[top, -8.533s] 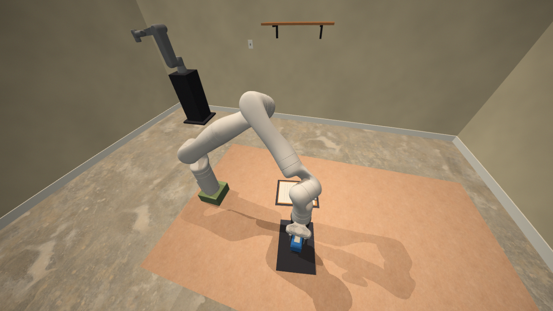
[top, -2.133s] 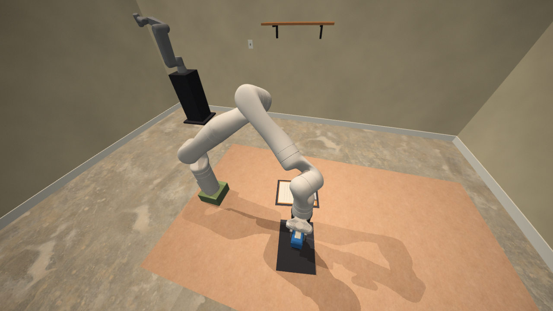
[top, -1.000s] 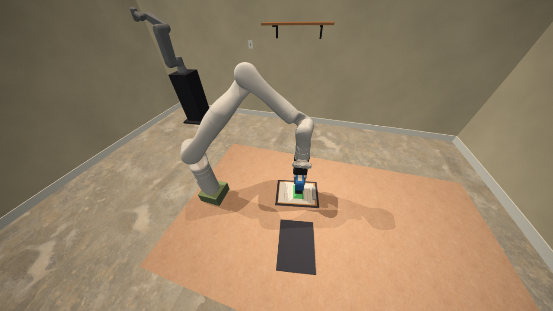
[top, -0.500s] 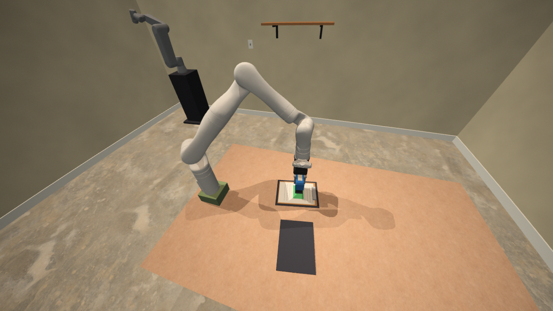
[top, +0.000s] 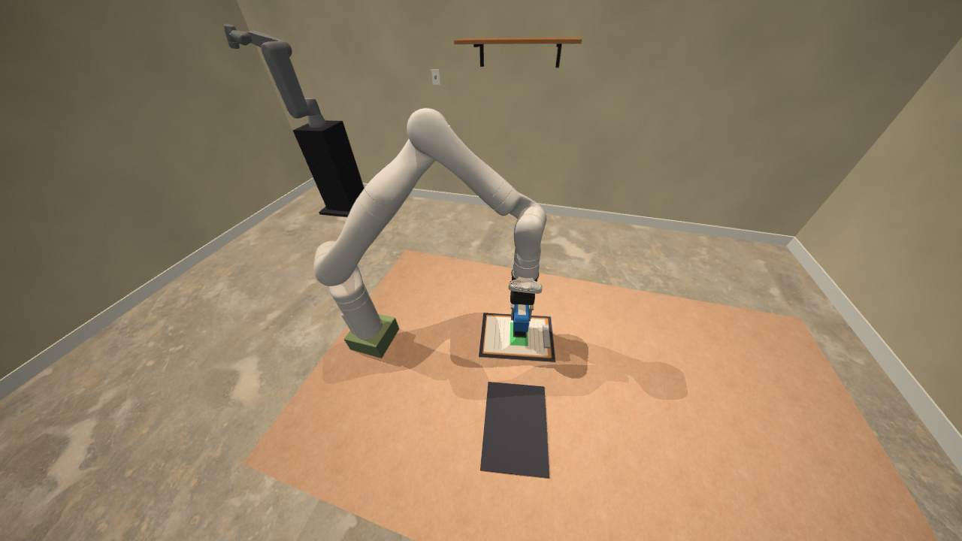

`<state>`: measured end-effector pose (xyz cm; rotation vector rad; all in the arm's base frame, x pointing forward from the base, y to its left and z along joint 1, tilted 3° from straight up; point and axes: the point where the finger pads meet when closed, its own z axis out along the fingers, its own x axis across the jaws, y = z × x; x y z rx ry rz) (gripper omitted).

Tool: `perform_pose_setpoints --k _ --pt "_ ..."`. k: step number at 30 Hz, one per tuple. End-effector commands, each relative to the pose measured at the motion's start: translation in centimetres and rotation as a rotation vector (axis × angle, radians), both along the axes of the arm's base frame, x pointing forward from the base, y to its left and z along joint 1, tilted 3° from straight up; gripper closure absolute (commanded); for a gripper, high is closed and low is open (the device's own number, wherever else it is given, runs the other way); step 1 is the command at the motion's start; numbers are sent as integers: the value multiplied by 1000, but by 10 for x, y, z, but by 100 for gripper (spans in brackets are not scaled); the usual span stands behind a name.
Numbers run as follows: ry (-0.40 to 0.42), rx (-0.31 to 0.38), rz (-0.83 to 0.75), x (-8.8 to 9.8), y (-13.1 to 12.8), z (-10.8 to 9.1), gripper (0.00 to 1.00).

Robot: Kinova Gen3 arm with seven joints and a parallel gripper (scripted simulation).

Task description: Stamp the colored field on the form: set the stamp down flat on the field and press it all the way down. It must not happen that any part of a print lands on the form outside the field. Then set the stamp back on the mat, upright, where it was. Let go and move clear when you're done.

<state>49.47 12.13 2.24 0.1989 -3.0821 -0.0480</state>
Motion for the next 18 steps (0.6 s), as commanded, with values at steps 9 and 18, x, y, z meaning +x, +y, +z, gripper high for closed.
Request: perform_pose_setpoints --k 9,18 --pt "-2 1 0 0 0 -7 38" --pt "-2 1 0 0 1 -22 38"
